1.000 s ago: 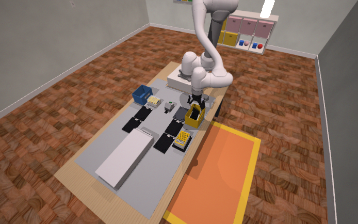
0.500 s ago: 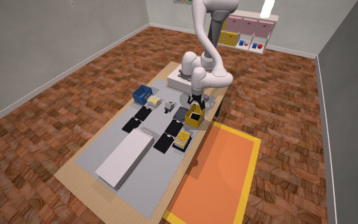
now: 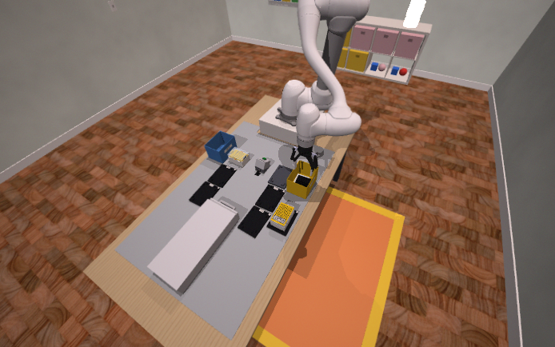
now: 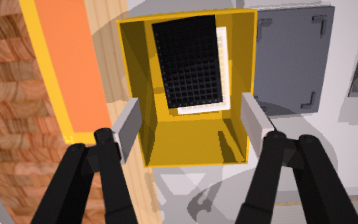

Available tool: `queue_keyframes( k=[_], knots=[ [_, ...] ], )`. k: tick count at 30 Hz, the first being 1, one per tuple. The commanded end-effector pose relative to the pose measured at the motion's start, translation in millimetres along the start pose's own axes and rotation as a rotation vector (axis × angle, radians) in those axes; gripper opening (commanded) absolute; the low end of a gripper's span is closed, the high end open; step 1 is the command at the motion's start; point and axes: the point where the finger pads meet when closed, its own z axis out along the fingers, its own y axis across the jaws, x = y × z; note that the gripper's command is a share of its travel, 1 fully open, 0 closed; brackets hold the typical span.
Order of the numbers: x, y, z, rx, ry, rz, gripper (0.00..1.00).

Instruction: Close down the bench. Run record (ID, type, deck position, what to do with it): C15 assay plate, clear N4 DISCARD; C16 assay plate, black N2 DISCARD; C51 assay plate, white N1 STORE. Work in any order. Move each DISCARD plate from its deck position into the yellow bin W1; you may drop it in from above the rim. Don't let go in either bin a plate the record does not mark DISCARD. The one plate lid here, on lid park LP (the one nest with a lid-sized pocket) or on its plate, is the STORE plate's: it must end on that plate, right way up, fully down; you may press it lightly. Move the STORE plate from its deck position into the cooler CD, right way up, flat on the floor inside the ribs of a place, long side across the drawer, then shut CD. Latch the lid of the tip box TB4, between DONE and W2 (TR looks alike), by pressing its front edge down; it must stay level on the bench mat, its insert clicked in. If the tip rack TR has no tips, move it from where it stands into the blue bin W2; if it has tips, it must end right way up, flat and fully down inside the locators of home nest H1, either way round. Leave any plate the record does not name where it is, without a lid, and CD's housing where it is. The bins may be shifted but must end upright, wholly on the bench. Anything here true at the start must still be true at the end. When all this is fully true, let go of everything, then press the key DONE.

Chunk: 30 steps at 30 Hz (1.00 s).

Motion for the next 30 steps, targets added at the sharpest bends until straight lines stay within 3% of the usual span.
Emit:
queue_keyframes(
  k=[1,23,30],
  knots=[
    [-2,-2,0.0,0.003,0.002,0.000,0.66],
    [-2,-2,0.0,0.003,0.002,0.000,0.66],
    [-6,26,-4.0,0.003,0.002,0.046,0.63]
  ],
)
